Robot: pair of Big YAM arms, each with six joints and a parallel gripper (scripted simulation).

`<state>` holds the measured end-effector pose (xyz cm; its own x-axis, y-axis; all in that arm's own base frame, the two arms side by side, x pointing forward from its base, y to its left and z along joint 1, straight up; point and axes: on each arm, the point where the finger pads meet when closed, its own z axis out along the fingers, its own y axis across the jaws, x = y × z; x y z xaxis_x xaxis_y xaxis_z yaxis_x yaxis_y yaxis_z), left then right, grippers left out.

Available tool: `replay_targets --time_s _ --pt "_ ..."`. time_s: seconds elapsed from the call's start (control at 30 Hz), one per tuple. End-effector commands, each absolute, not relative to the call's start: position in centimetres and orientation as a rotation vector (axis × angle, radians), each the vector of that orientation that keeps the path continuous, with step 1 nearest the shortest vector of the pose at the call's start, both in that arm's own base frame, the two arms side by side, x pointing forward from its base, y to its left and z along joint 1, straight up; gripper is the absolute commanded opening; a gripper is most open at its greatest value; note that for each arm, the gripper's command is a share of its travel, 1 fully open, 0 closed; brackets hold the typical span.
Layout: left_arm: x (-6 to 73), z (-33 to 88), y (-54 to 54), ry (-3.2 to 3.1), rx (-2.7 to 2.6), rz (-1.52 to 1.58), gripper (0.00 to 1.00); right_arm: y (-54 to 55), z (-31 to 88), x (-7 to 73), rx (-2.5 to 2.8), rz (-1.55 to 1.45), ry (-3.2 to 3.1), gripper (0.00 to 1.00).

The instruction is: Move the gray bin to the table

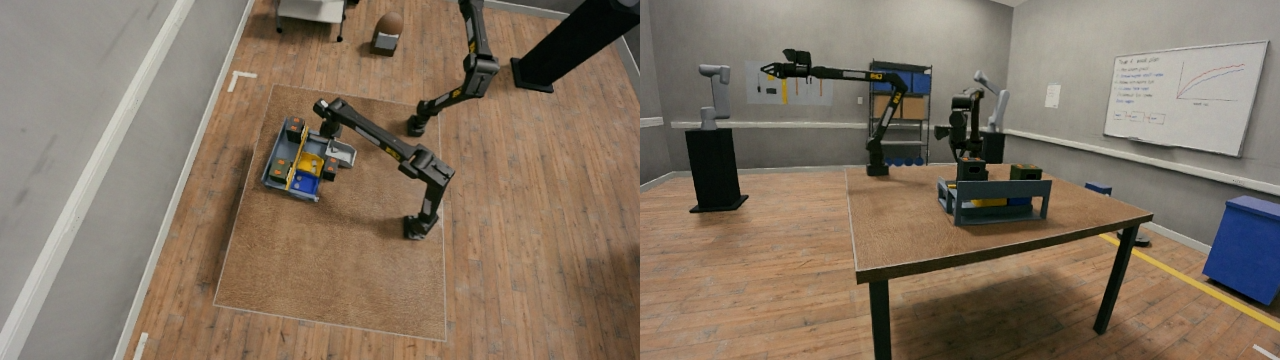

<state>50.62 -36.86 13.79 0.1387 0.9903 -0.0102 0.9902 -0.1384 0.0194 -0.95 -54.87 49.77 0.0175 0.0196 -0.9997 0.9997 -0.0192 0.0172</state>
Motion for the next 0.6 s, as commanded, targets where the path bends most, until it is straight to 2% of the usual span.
replay_targets --time_s 0.0,0.57 --pt "51.26 12.92 -37.22 2.049 2.375 0.004 0.00 -54.47 50.05 -1.38 1.227 -1.227 1.197 1.00" --pt "50.79 11.94 -37.31 2.054 2.396 -0.004 0.00 -54.47 50.05 -1.38 1.227 -1.227 1.197 1.00"
